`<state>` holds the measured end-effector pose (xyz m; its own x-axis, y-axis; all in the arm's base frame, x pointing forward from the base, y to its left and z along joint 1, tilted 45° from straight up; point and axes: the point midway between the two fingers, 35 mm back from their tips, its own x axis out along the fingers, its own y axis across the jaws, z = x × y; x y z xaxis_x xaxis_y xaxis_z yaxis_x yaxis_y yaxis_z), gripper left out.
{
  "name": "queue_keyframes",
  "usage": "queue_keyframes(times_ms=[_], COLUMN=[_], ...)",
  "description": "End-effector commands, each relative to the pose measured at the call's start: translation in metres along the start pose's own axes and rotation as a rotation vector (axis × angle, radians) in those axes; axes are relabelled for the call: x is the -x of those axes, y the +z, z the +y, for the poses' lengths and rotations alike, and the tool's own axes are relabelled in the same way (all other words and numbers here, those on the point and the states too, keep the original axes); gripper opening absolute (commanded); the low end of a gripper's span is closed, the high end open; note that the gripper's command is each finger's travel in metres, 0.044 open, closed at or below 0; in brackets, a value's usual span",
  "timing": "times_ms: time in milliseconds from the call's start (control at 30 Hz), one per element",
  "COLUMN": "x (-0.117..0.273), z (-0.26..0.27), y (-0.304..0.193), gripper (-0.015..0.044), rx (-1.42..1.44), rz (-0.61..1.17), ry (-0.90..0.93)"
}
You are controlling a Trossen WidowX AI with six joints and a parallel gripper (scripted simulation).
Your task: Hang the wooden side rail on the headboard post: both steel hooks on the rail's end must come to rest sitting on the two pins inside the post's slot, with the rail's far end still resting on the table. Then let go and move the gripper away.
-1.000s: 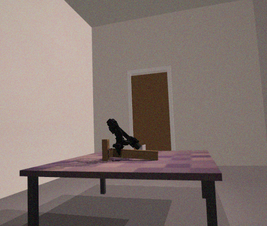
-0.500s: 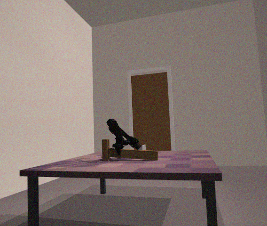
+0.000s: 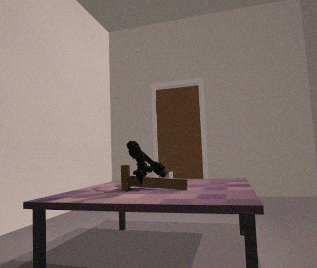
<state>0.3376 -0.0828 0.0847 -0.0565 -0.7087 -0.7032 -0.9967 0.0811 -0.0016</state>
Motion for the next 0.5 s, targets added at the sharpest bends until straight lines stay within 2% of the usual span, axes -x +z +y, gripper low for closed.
queue_keyframes(times_ms=[0,467], x=[0.0055,0.0055], z=[-0.0023,-0.0023], y=[-0.0008,-0.0022], gripper=[0.0000,0.0000], rx=[0.004,0.004], rz=[0.000,0.000], ry=[-0.016,-0.016])
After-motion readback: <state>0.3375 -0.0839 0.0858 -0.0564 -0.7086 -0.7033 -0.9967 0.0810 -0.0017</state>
